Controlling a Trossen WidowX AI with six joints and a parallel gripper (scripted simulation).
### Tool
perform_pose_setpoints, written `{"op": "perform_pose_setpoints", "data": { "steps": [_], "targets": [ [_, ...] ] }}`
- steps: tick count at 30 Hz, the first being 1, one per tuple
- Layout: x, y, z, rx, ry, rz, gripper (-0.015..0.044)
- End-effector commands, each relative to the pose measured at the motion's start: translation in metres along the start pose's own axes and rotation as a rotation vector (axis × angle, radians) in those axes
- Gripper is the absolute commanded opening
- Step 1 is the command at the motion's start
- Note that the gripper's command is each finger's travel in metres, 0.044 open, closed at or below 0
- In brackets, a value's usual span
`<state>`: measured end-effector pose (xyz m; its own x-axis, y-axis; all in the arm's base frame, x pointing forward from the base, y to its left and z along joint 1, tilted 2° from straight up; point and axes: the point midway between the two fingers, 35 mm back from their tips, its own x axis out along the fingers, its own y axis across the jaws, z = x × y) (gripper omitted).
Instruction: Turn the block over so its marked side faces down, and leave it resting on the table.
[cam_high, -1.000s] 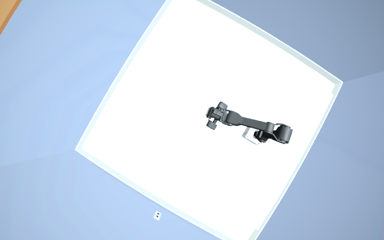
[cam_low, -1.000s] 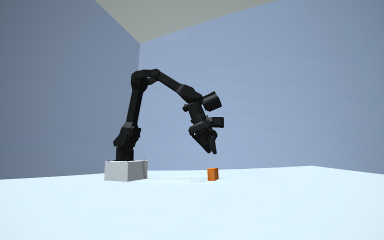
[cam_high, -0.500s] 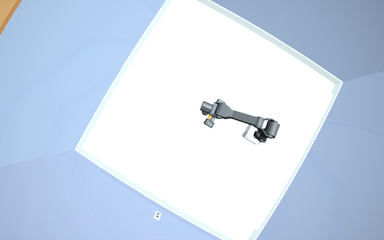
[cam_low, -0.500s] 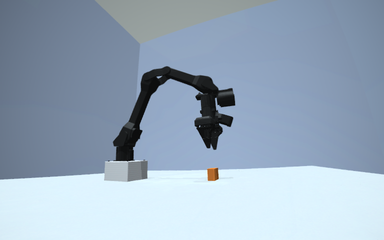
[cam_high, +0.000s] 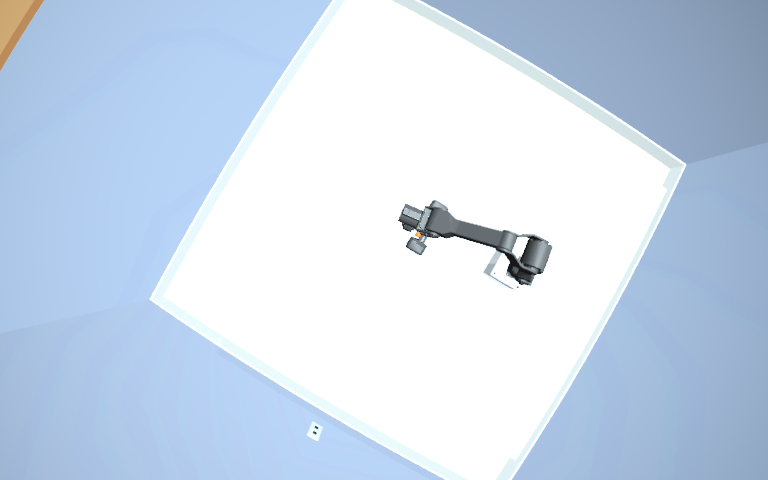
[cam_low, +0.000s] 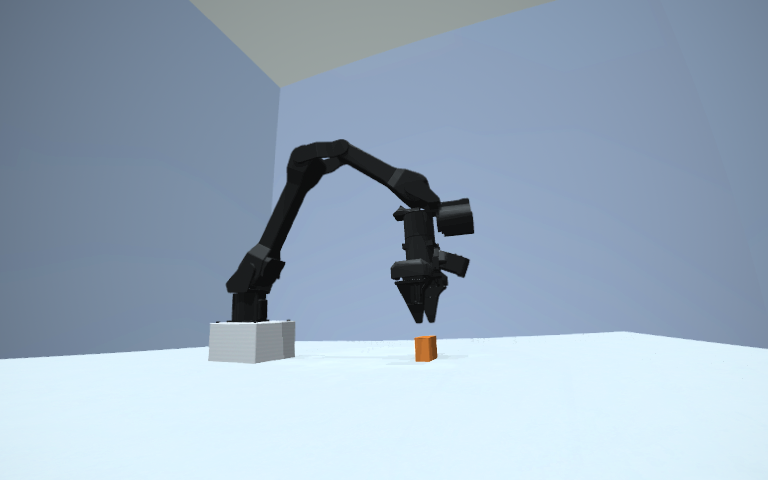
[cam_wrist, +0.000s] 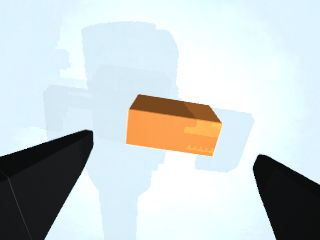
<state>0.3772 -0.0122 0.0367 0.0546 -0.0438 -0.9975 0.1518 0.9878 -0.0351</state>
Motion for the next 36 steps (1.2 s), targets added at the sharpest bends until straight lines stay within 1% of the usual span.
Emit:
{"op": "perform_pose_setpoints", "data": {
  "steps": [1,25,31,36],
  "targets": [
    [0.008,0.001,-0.002,0.000,0.014,0.004,0.0440],
    [0.041,0.001,-0.003,0.000,0.014,0.004,0.0440],
    [0.041,0.001,-0.003,0.000,0.014,0.004,0.0282],
    [0.041,0.001,-0.003,0.000,0.014,0.004,0.0249]
  ]
}}
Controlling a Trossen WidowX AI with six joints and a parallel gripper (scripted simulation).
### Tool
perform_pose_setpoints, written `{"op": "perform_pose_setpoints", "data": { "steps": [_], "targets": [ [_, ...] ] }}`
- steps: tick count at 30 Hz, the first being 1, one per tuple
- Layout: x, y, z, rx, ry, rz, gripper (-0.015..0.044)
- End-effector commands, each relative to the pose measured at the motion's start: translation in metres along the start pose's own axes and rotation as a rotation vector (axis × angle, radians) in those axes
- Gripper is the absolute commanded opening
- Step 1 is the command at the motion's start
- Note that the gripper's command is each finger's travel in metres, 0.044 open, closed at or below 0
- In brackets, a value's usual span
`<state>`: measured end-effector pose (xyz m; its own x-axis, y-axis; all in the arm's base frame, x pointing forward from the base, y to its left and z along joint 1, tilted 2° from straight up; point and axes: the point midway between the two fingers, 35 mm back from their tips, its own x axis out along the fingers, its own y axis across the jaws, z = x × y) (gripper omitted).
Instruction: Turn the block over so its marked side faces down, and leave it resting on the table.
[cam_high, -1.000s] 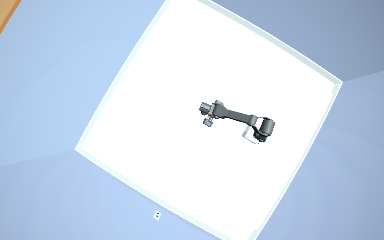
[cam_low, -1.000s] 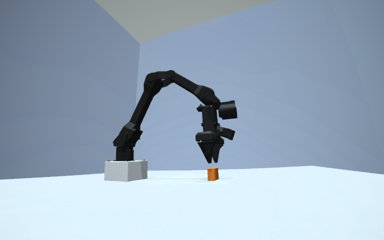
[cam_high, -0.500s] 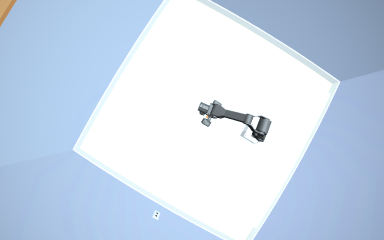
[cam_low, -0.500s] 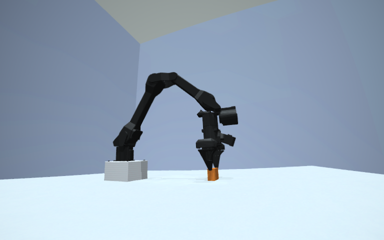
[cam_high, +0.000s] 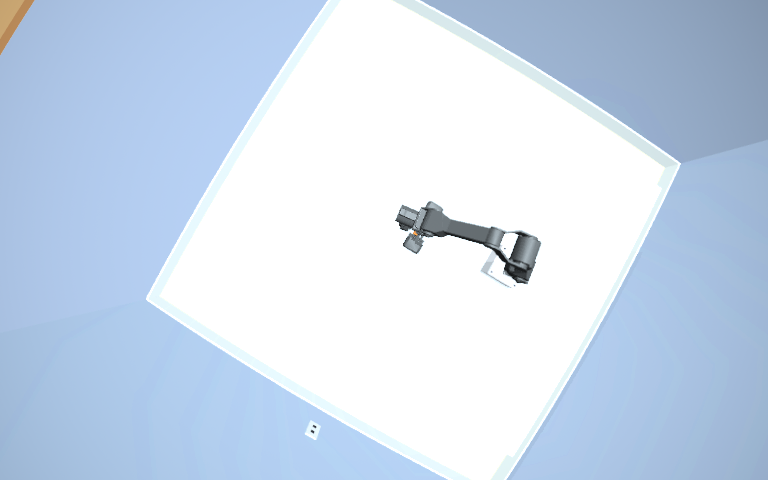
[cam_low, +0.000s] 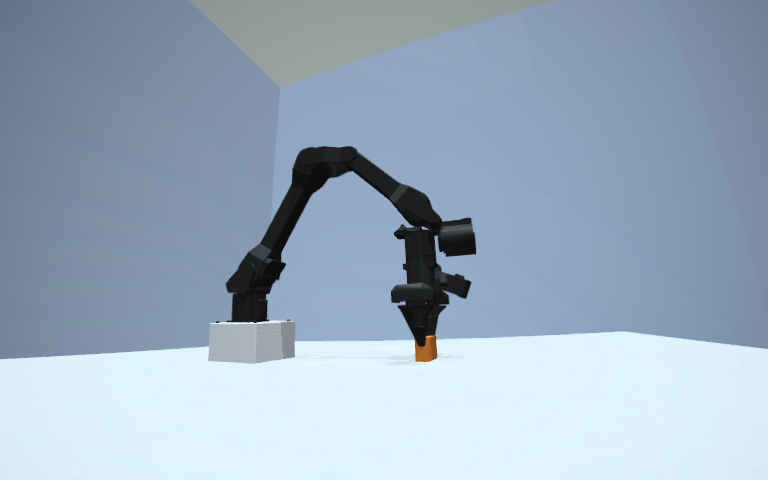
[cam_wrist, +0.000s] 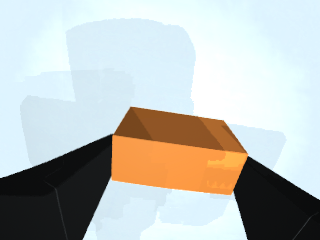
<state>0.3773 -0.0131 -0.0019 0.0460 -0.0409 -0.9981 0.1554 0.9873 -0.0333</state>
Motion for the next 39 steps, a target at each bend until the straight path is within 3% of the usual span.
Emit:
{"op": "perform_pose_setpoints", "data": {
  "steps": [1,16,22,39],
  "targets": [
    [0.002,0.000,-0.001,-0.004,0.005,0.002,0.0242],
    [0.002,0.000,-0.001,-0.004,0.005,0.002,0.0142],
    [-0.026,0.000,0.000,-0.004,0.005,0.002,0.0000],
    [-0.016,0.002,0.003,-0.010,-0.174,0.001,0.0000]
  ]
}}
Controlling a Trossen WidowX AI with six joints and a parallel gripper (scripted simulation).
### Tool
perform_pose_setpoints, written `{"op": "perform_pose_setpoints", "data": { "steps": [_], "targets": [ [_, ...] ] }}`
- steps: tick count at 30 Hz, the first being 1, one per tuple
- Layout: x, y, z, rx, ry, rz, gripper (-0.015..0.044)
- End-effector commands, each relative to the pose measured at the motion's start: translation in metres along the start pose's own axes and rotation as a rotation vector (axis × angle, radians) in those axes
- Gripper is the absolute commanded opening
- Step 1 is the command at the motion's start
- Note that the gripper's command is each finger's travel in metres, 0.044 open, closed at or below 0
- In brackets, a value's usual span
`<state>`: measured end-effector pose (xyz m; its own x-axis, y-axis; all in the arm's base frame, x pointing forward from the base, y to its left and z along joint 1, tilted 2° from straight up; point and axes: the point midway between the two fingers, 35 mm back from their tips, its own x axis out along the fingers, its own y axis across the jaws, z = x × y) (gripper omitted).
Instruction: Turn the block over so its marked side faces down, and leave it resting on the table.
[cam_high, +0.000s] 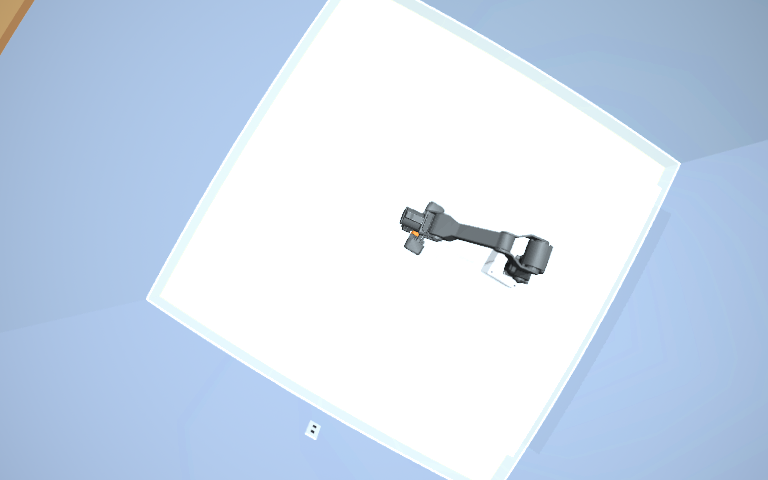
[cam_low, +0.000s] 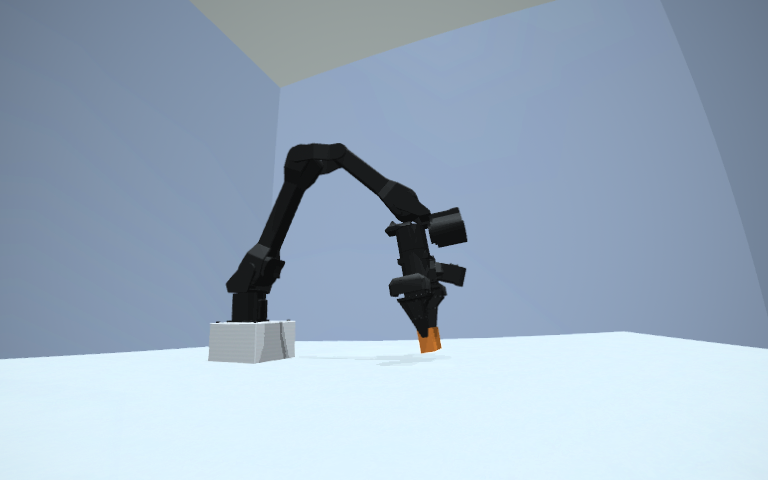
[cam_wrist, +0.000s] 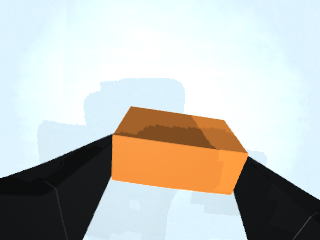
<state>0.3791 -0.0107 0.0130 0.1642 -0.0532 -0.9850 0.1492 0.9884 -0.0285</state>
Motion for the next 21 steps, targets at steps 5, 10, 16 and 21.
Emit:
{"op": "perform_pose_setpoints", "data": {
  "steps": [5,10,16,21],
  "targets": [
    [0.0022,-0.0003,0.0012,-0.005,-0.131,-0.005,0.0000],
    [0.0038,-0.0004,0.0001,-0.007,-0.206,-0.005,0.0000],
    [0.0042,-0.0006,-0.0021,-0.007,-0.294,-0.005,0.0000],
    [0.0033,-0.0009,-0.0049,-0.004,-0.368,-0.005,0.0000]
  ]
}}
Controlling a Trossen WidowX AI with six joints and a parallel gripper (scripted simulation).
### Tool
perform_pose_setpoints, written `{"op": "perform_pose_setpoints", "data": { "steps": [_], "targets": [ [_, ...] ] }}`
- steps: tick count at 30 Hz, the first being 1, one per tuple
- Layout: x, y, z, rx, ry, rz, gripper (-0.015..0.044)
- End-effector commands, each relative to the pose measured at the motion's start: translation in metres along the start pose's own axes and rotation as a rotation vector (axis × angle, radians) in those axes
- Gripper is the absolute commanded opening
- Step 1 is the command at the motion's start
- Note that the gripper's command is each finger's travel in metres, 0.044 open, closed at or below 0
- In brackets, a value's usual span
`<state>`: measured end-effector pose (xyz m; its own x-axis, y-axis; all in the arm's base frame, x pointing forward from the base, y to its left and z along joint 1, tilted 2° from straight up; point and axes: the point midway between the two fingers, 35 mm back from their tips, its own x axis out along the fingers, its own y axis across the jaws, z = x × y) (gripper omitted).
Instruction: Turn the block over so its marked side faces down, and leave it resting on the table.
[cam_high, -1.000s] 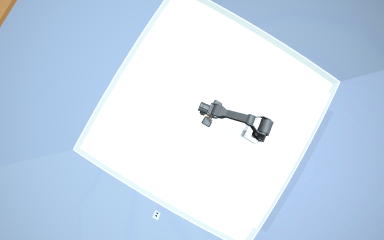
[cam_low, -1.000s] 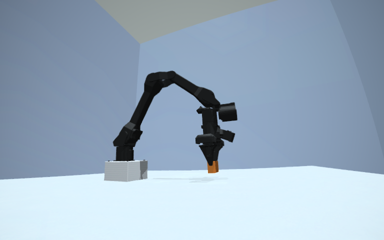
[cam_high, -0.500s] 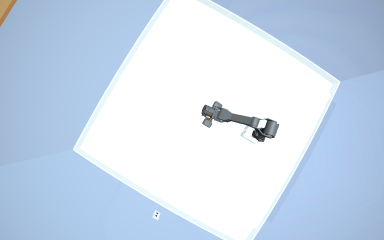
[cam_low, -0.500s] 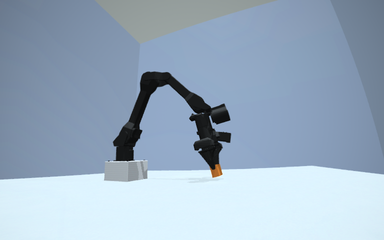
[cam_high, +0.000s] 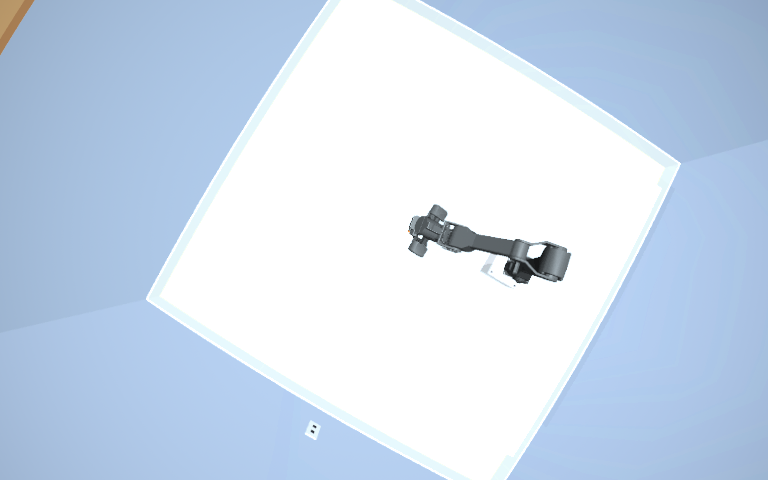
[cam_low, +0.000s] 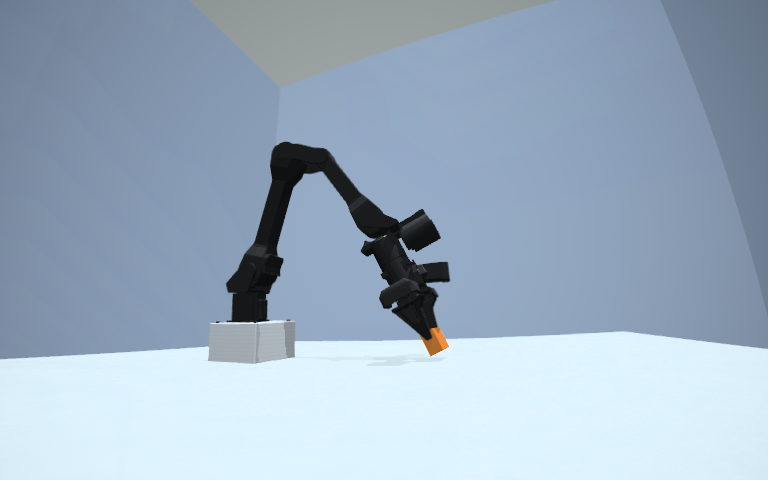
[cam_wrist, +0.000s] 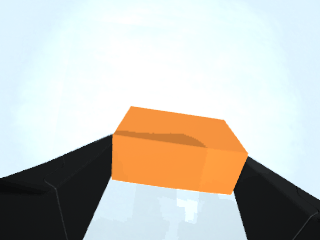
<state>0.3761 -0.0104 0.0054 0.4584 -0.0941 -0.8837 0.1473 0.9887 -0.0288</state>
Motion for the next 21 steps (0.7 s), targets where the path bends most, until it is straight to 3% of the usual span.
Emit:
{"op": "perform_pose_setpoints", "data": {
  "steps": [1,12,21],
  "targets": [
    [-0.004,-0.001,0.000,-0.002,-0.067,-0.004,0.0000],
    [-0.007,-0.002,-0.003,0.002,-0.149,-0.004,0.0000],
    [0.016,0.001,0.000,0.002,-0.263,-0.002,0.0000]
  ]
}}
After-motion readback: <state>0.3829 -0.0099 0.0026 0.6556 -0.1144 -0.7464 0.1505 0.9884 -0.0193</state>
